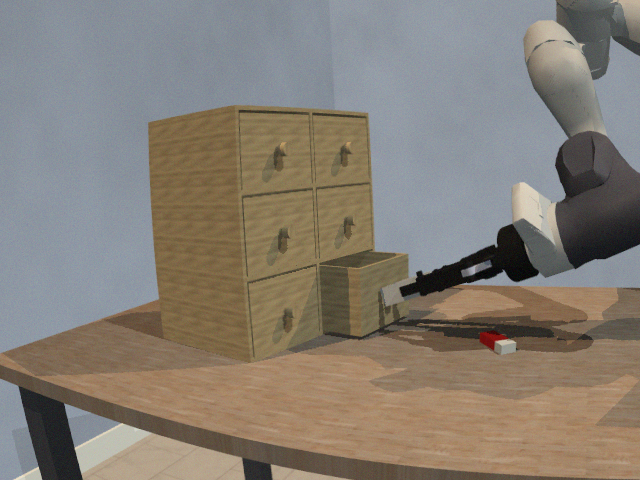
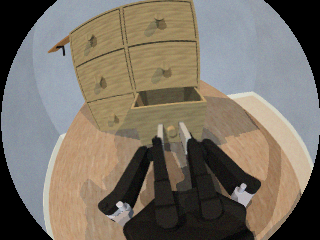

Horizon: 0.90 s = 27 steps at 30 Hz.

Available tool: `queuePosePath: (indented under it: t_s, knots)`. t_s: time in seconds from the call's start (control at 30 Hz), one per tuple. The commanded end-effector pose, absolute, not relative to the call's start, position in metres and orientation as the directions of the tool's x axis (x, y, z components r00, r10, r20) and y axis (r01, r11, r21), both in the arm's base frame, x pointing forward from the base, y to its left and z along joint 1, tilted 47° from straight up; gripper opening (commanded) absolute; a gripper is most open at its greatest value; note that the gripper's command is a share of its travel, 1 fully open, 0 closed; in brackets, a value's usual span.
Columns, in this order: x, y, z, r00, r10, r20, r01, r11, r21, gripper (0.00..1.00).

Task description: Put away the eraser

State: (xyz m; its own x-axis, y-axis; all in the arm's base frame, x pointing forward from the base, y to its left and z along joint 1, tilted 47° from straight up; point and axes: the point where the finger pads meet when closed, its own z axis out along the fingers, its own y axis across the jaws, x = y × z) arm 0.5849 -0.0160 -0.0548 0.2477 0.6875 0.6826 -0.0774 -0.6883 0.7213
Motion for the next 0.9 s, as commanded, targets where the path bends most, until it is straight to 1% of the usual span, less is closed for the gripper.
queuePosePath:
  t_s: [0.0, 0.3, 0.7, 0.87]
  knots:
    - [0.583, -0.017, -0.055, 0.249, 0.683, 0.686, -0.081, -0.691, 0.718, 0.2]
    - [0.58, -0.017, -0.056, 0.249, 0.683, 0.686, -0.081, -0.691, 0.718, 0.2]
    - [0.538, -0.018, -0.061, 0.249, 0.683, 0.686, -0.081, -0.691, 0.718, 0.2]
    - [0.534, -0.018, -0.062, 0.249, 0.683, 0.686, -0.081, -0.691, 0.718, 0.2]
